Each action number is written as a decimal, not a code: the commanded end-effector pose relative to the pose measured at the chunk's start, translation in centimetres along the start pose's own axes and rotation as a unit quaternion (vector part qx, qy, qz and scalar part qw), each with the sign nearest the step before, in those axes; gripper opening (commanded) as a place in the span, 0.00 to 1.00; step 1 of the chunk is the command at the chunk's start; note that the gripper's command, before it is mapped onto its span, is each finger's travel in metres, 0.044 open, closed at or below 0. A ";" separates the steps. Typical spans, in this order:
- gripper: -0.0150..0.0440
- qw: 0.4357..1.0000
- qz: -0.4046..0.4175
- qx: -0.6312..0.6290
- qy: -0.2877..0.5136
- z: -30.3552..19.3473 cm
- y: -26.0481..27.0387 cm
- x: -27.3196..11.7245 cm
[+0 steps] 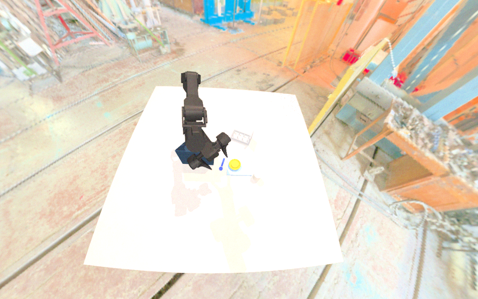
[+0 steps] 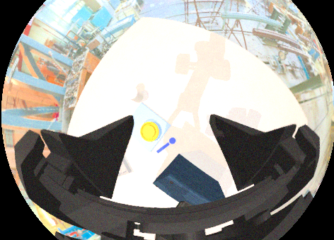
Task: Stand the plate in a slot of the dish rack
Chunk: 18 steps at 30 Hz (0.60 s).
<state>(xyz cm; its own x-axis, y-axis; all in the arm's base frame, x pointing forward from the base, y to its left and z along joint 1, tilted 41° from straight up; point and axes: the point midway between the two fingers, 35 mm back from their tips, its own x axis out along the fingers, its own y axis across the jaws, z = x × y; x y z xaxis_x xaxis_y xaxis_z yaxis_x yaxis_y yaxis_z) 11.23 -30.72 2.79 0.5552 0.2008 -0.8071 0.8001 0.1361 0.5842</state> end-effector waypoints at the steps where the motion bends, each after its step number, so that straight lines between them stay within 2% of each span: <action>1: 0.93 0.998 -0.007 -0.051 0.034 -0.3 1.3 1.1; 18: 0.93 0.944 -0.009 -0.278 0.177 -2.8 6.9 4.4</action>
<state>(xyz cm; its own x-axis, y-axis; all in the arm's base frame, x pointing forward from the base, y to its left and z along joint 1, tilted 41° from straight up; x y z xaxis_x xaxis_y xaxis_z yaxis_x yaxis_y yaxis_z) 17.42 -27.13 3.62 0.4030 0.4404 -0.8023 0.5889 0.5463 0.5957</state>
